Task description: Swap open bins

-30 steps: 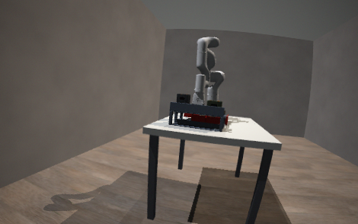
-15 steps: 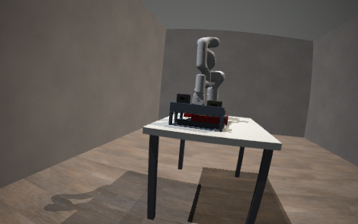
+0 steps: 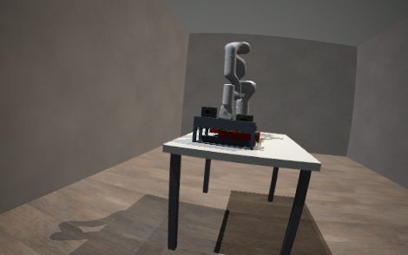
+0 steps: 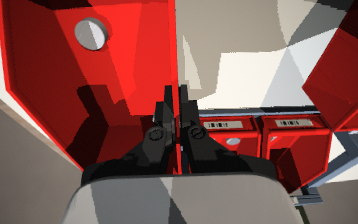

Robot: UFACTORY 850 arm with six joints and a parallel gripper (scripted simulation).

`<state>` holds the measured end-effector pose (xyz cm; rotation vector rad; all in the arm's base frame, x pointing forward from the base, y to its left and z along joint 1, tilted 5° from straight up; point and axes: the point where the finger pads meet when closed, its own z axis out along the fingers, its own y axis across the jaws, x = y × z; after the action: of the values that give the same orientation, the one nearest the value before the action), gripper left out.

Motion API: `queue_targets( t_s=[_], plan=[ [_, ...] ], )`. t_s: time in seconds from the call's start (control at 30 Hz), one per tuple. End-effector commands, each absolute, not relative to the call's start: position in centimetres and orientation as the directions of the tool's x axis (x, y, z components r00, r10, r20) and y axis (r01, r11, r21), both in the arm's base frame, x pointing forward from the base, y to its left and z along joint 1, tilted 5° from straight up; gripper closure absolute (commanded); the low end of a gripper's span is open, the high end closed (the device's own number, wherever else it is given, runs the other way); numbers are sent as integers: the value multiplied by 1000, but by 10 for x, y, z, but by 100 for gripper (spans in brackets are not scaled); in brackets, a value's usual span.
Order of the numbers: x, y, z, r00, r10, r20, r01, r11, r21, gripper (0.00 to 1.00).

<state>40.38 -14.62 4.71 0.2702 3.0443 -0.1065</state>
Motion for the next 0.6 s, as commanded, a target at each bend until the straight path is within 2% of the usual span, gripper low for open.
queue_targets(
  t_s=[0.0,0.57],
  plan=[
    [405,-146,48,-983,174,-64,177,983,-49,100],
    [405,-147,48,-983,175,-46,177,983,-50,100]
  ],
)
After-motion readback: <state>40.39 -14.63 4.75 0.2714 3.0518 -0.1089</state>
